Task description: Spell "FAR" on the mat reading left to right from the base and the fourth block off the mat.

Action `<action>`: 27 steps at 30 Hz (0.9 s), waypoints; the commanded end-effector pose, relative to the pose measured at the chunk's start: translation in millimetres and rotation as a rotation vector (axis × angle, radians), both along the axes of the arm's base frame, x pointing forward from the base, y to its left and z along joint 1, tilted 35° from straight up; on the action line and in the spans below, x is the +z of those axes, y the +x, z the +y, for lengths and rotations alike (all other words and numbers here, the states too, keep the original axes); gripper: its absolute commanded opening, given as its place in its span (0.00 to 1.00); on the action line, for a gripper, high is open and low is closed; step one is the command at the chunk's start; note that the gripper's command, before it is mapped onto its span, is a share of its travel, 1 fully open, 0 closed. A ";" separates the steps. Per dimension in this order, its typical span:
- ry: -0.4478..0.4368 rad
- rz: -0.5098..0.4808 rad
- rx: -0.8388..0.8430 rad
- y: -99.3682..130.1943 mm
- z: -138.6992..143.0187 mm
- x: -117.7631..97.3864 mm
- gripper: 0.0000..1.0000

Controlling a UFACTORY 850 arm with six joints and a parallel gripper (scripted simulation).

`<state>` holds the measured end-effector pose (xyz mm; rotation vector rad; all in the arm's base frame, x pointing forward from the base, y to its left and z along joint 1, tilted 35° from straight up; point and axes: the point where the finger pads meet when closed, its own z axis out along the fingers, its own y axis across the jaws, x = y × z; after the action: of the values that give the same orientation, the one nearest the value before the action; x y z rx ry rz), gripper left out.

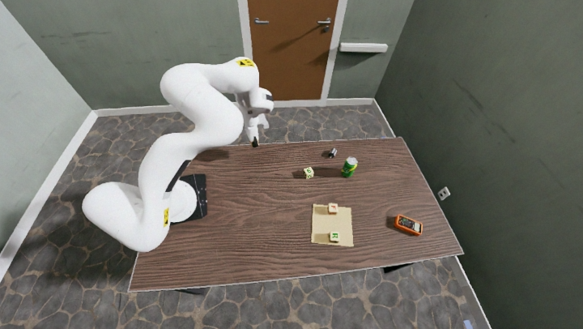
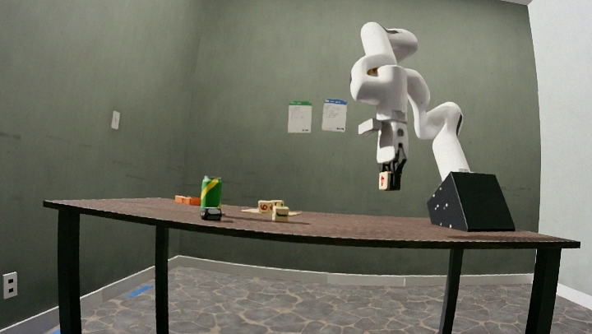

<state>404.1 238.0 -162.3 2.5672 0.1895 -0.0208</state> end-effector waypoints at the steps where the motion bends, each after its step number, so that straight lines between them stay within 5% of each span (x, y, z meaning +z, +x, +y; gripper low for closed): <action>1: 0.017 0.087 0.106 52.4 -16.7 22.7 0.44; 11: 0.030 0.192 0.290 132.8 -67.3 66.5 0.44; 13: 0.030 0.192 0.290 132.8 -67.3 66.5 0.44; 15: 0.031 0.228 0.356 159.7 -90.9 83.8 0.44; 27: 0.018 0.336 0.546 228.7 -175.1 139.5 0.44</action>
<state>604.6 95.8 -45.2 2.4591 0.8941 -0.1836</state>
